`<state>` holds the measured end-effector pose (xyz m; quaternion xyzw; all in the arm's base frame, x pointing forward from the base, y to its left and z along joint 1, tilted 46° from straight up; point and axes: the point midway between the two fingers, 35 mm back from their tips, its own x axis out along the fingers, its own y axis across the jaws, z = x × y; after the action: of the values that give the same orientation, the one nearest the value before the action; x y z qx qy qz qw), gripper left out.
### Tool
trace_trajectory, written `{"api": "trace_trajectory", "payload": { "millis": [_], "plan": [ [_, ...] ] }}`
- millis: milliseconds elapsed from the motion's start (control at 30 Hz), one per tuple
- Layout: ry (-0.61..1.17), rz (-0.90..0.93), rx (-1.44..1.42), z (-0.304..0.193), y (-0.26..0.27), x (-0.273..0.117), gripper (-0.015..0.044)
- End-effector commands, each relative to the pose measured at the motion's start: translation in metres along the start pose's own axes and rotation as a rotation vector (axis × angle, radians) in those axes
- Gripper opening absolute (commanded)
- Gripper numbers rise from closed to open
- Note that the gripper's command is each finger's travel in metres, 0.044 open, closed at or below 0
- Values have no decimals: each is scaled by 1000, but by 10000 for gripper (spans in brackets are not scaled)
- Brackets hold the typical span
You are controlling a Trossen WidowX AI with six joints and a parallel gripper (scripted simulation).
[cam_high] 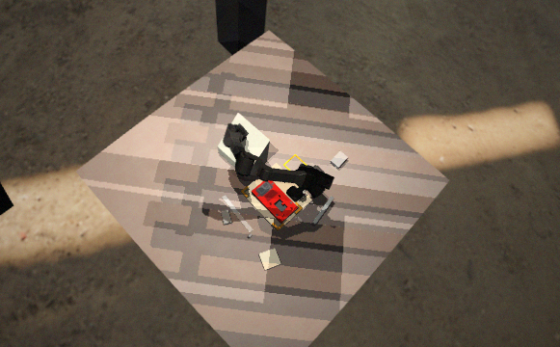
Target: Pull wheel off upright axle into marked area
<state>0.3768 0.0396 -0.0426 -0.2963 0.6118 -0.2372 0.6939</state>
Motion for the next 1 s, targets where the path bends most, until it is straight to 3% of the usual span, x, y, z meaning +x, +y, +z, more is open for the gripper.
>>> {"api": "trace_trajectory", "payload": {
  "millis": [0,200,333,600,767,967],
  "plan": [
    [23,-14,-20,-9,0,33,300],
    [23,-15,-20,-10,0,38,300],
    [27,-10,-10,-9,-1,35,195],
    [27,-10,-10,-9,-1,35,142],
    [27,-10,-10,-9,-1,34,10],
    [27,-10,-11,-9,-1,32,0]
  ]
}}
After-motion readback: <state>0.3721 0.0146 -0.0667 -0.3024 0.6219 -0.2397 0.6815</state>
